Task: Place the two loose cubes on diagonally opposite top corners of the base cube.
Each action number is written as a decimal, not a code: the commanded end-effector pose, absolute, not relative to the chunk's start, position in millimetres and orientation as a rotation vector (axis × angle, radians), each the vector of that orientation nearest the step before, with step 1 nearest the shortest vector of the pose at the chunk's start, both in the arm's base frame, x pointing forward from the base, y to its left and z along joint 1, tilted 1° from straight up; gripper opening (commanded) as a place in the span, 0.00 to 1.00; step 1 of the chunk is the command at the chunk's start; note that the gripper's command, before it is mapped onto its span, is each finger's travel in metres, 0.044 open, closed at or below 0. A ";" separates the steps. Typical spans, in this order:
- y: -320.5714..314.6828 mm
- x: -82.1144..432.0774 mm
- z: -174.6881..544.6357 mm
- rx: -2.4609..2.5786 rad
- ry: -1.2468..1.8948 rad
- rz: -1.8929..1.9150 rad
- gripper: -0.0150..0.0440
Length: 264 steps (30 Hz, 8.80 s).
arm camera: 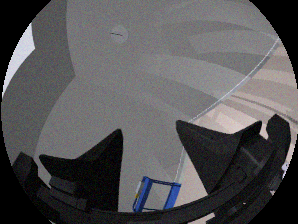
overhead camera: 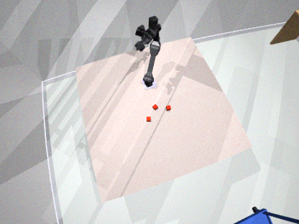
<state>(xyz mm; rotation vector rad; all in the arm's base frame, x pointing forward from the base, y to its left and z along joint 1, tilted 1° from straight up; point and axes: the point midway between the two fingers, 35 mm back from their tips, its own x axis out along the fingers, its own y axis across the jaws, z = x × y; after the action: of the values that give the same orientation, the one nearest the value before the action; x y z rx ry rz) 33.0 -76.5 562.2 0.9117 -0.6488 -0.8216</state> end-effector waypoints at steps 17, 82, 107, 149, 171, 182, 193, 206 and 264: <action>-141.0 210.8 366.0 1.139 0.308 -0.915 0.70; -68.5 241.2 52.0 1.096 1.264 -1.042 0.70; -70.2 245.1 80.1 1.097 1.264 -1.042 0.43; -37.1 261.3 145.4 0.998 1.314 -0.943 0.43; 20.4 286.9 124.3 0.878 1.368 -0.817 0.43; 41.7 292.2 116.6 0.843 1.383 -0.780 0.43; 41.9 292.7 111.7 0.843 1.383 -0.780 0.43; 42.7 293.7 89.5 0.844 1.382 -0.781 0.43; 14.6 303.9 123.4 0.780 1.404 -0.720 0.70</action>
<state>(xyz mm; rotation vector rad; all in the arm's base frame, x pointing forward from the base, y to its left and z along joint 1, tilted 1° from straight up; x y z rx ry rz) 296.4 33.1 119.3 0.8064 1.3960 -0.7451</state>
